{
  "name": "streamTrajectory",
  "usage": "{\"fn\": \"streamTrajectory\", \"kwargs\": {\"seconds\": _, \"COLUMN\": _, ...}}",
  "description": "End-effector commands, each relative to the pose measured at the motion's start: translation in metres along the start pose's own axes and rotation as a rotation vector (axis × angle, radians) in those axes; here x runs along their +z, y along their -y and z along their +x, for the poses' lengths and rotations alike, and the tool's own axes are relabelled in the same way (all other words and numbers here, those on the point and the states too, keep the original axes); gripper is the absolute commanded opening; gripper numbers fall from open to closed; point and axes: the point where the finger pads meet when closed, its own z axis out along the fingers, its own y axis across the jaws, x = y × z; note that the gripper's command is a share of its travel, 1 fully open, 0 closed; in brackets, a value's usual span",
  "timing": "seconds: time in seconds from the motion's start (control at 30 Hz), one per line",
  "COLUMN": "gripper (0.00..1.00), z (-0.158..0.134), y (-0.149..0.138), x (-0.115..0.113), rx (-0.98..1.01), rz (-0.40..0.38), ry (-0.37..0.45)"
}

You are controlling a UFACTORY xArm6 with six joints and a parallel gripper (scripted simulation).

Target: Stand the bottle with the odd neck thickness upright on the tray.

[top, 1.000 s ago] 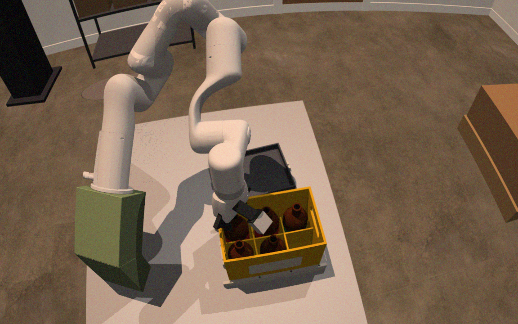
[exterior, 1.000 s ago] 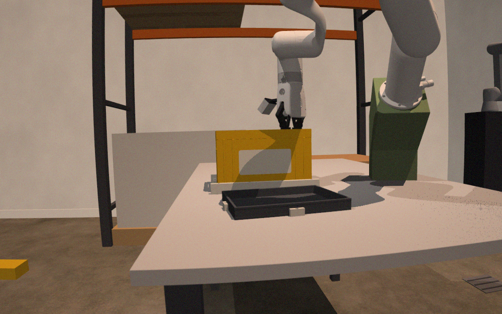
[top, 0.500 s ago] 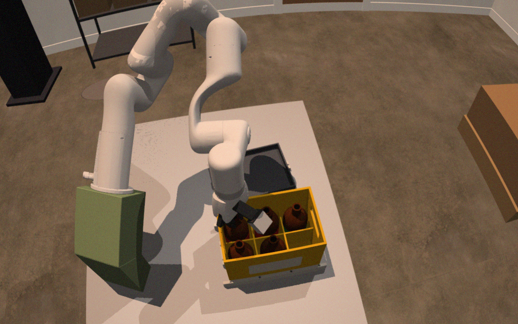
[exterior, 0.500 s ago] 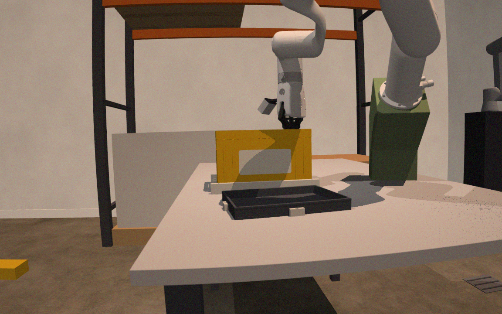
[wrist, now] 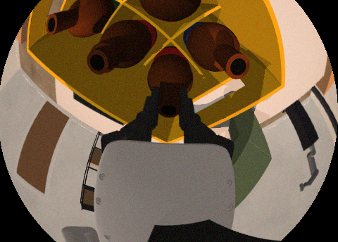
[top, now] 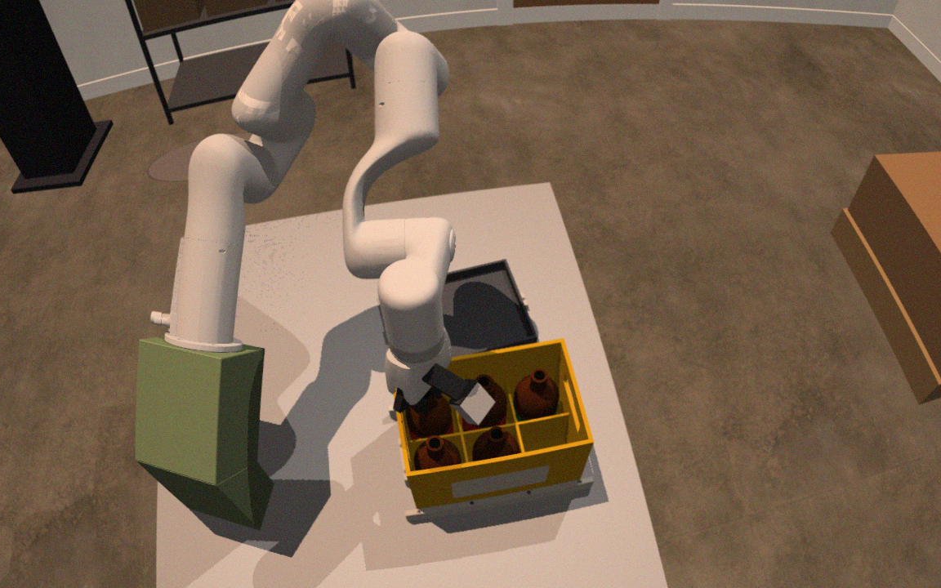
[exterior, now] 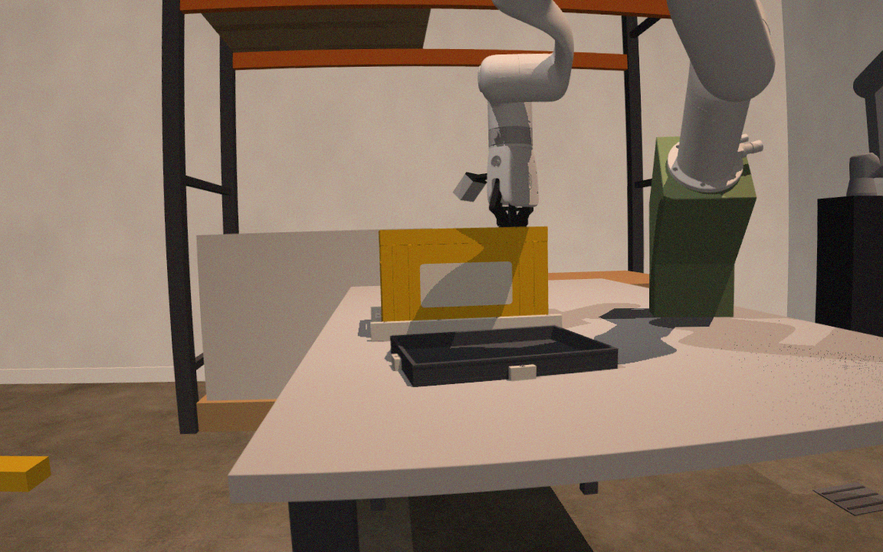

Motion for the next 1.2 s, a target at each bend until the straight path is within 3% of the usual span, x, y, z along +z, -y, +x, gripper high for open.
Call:
{"fn": "streamTrajectory", "kwargs": {"seconds": 0.0, "gripper": 0.0, "z": 0.0009, "y": 0.0003, "x": -0.0007, "rx": -0.001, "rz": 0.0, "ry": -0.002}}
{"fn": "streamTrajectory", "kwargs": {"seconds": 0.8, "gripper": 0.0, "z": 0.0009, "y": 0.0003, "x": -0.0007, "rx": -0.001, "rz": 0.0, "ry": -0.002}}
{"fn": "streamTrajectory", "kwargs": {"seconds": 0.83, "gripper": 0.65, "z": 0.0009, "y": 0.0003, "x": -0.0007, "rx": -0.001, "rz": 0.0, "ry": -0.002}}
{"fn": "streamTrajectory", "kwargs": {"seconds": 1.17, "gripper": 0.65, "z": 0.0009, "y": 0.0003, "x": -0.0007, "rx": -0.001, "rz": 0.0, "ry": -0.002}}
